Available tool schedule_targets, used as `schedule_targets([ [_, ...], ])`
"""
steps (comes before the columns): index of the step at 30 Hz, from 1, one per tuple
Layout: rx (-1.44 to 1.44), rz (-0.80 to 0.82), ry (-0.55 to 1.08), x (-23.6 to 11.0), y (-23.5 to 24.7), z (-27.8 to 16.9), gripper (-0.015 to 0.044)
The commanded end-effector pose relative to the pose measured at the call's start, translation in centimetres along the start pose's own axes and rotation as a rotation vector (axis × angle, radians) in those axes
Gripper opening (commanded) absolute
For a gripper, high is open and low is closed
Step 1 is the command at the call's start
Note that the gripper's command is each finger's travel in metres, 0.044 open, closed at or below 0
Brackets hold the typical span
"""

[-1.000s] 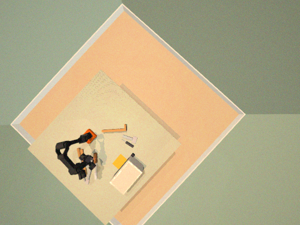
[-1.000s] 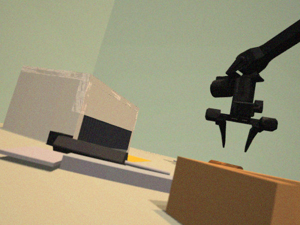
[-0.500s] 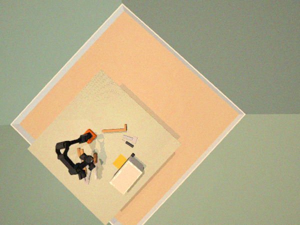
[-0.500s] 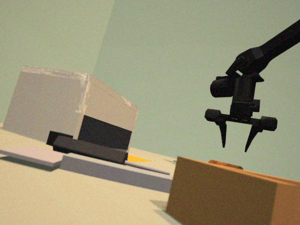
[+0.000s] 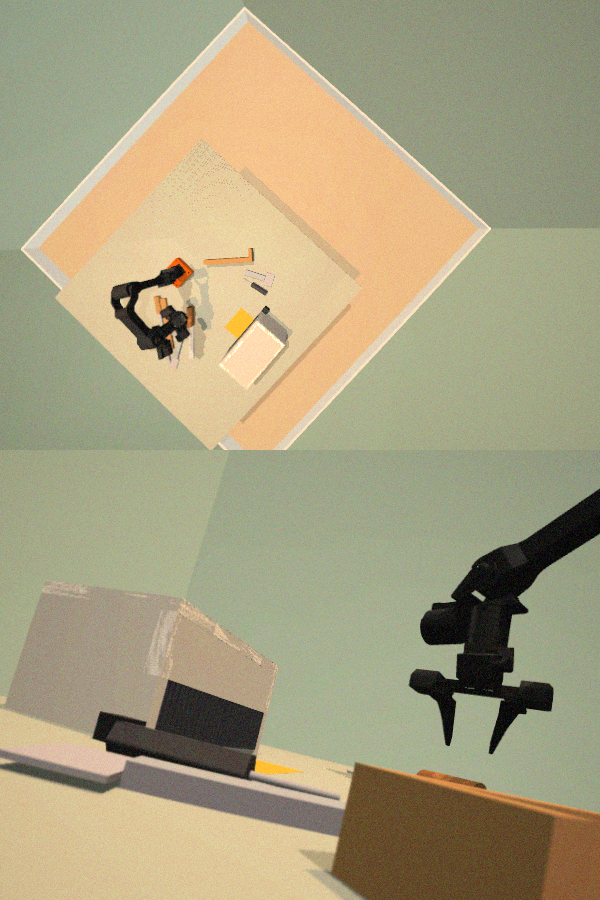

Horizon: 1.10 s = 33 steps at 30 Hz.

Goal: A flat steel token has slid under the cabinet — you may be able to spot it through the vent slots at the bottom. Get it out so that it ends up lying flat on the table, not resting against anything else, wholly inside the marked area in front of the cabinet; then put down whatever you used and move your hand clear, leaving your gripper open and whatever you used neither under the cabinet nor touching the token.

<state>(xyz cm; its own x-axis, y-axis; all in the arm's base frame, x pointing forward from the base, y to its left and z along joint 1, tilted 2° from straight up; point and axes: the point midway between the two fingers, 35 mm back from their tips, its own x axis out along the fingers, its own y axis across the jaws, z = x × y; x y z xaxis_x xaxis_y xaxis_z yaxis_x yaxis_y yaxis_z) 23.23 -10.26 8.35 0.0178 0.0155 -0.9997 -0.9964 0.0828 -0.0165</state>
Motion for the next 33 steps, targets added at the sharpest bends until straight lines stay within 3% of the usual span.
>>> schedule_targets([
  [1, 0.036, 0.0, 0.0, -0.03, 0.0, 0.0, 0.027],
  [33, 0.29, 0.0, 0.0, -0.03, 0.0, -0.01, 0.027],
])
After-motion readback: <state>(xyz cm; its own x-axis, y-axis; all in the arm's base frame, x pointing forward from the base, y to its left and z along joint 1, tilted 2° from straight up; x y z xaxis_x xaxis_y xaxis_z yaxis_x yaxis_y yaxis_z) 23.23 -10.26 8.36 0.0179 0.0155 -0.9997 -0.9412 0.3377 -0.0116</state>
